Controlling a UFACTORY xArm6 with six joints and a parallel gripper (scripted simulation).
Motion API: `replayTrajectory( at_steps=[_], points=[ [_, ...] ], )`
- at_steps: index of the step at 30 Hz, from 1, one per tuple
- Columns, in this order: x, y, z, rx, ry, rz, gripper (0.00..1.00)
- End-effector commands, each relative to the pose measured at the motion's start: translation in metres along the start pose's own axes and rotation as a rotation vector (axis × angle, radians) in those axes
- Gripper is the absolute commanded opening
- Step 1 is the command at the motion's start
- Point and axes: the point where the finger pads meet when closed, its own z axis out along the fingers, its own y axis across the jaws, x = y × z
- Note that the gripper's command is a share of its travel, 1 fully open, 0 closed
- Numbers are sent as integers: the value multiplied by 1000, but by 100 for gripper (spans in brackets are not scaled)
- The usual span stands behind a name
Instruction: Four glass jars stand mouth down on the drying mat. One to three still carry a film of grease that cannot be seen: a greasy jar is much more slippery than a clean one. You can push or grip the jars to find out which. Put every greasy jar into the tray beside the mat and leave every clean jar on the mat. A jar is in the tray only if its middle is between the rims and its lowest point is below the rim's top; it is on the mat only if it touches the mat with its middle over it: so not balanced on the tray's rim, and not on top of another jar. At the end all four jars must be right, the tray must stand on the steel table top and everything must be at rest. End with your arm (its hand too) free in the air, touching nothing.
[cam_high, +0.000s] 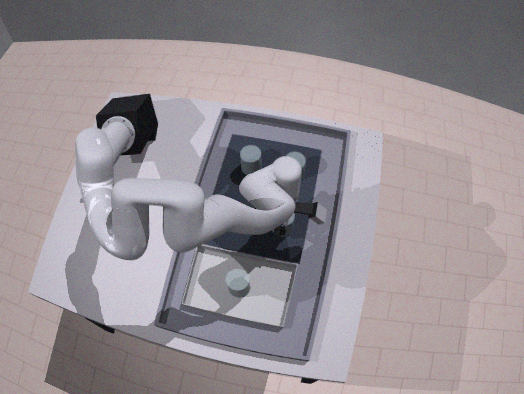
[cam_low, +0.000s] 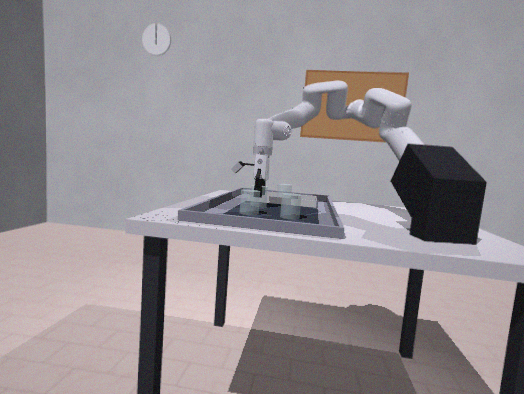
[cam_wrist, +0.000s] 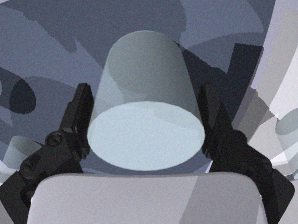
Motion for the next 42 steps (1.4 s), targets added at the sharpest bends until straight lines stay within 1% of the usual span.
replayTrajectory(
  at_steps=[1, 6, 7, 23, 24, 40, 41, 42],
  points=[
    [1, 0, -1, 1, 3, 1, 86],
    [1, 0, -1, 1, 3, 1, 86],
    [1, 0, -1, 1, 3, 1, 83],
    [1, 0, -1, 1, 3, 1, 83],
    [1, 0, -1, 1, 3, 1, 80],
    [1, 0, -1, 1, 3, 1, 80],
    [1, 0, -1, 1, 3, 1, 77],
    [1, 0, -1, 1, 3, 1, 77]
  ],
)
